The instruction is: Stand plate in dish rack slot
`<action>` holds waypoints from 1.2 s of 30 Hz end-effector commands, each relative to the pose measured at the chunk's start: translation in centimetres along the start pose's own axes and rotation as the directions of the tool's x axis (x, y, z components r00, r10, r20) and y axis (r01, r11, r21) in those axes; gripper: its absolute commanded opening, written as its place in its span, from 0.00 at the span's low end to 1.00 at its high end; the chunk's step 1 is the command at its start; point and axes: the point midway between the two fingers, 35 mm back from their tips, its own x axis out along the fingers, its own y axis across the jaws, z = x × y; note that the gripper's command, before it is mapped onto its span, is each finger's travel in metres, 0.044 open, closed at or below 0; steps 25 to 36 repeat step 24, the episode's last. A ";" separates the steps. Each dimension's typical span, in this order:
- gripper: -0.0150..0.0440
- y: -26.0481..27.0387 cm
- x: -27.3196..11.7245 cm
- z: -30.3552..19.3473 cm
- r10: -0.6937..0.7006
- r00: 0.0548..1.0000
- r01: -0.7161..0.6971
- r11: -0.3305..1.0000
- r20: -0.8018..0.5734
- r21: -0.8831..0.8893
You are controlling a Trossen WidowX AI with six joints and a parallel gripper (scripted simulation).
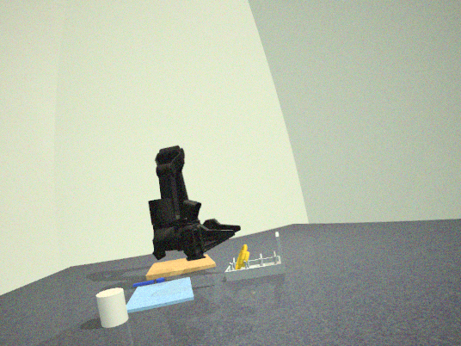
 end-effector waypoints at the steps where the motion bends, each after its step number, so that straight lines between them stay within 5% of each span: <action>1: 0.93 0.3 -0.1 3.5 0.003 1.000 -0.003 1.000 0.013 -0.014; 10: 0.93 -0.7 -0.1 6.3 -0.021 1.000 0.021 1.000 0.023 -0.014; 24: 0.93 -9.3 -1.3 8.0 -0.337 0.937 0.348 0.928 -0.095 0.136; 36: 0.93 -9.3 -1.3 8.0 -0.337 0.937 0.348 0.928 -0.095 0.136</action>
